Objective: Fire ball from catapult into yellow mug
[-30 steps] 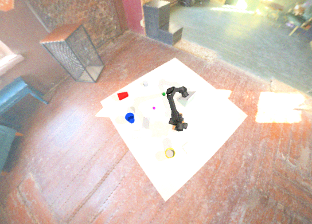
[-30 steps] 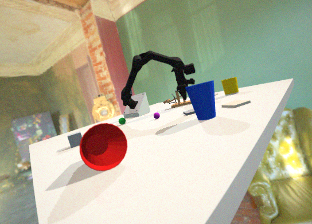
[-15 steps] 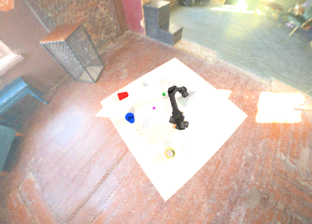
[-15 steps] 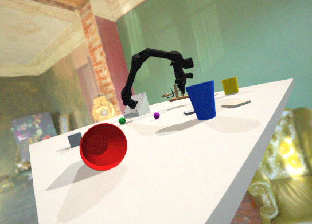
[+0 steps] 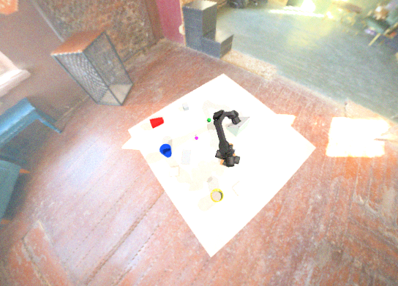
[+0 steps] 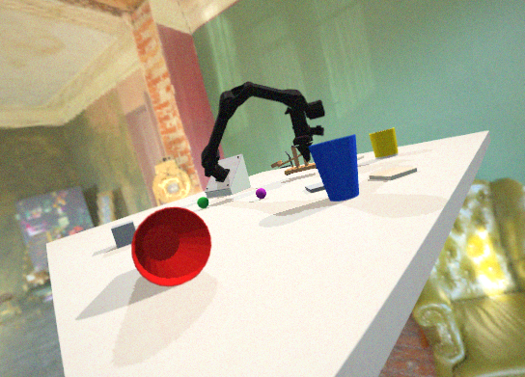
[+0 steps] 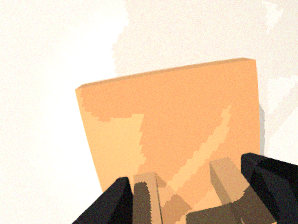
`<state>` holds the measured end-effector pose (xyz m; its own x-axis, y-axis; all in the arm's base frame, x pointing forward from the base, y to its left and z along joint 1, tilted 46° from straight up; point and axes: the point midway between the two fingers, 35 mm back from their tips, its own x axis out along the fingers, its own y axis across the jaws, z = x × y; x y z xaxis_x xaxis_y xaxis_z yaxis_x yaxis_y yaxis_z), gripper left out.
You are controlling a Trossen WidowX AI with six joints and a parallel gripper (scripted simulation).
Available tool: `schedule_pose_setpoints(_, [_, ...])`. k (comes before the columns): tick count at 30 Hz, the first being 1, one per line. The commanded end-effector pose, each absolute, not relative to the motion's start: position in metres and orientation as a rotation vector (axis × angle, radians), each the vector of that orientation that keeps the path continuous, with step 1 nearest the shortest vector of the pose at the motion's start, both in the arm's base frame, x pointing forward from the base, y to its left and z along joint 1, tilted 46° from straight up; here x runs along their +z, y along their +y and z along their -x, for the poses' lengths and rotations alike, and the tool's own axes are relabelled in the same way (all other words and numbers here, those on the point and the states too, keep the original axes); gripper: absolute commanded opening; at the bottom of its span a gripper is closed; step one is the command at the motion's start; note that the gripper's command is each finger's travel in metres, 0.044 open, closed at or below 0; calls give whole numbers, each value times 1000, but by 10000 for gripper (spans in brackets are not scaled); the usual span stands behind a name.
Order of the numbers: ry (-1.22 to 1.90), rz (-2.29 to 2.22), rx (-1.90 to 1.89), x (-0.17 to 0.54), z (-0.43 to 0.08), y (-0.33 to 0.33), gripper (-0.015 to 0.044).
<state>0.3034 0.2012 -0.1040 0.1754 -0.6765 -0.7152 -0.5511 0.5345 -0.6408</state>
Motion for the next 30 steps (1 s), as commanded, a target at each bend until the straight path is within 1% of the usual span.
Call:
schedule_pose_setpoints(1, [1482, 1124, -117, -109, -303, 198, 0])
schedule_pose_setpoints(19, [1485, 1117, -123, -119, -306, 187, 0])
schedule_pose_setpoints(30, [1485, 1117, -123, -119, -306, 187, 289])
